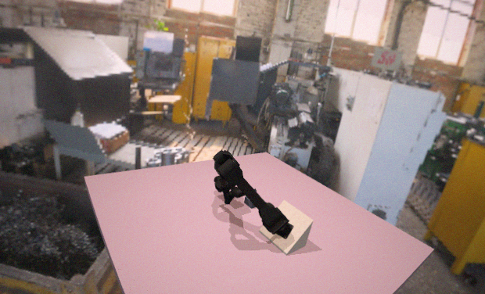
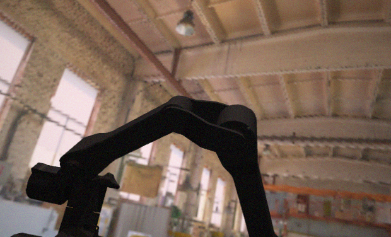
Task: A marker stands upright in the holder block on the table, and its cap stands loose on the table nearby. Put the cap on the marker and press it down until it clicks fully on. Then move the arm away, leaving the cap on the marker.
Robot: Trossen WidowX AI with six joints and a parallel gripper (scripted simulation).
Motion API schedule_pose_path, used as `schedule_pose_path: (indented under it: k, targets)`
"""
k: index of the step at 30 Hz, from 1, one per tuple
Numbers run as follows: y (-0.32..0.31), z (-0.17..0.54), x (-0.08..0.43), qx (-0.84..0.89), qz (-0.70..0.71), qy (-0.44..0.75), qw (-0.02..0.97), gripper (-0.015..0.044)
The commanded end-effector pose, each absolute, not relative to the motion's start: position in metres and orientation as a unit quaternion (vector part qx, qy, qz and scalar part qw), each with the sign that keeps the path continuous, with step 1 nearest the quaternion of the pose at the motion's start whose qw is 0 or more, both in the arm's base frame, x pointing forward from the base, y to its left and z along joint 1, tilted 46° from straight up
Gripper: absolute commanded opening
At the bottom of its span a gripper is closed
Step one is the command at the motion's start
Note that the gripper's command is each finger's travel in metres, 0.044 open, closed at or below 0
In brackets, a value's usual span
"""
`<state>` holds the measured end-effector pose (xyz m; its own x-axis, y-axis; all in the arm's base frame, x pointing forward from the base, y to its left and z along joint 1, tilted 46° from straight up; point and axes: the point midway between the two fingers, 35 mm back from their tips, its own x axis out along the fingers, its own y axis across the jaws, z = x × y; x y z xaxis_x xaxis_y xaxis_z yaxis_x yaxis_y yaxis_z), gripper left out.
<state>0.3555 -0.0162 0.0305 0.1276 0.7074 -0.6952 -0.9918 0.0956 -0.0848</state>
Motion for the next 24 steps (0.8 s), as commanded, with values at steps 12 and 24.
schedule_pose_path:
  k: [12,24]
  targets:
    - [-0.026,0.039,0.355,-0.279,0.610,0.254,0.697,0.0000]
    - [-0.049,0.061,0.351,-0.279,0.610,0.254,0.696,0.0000]
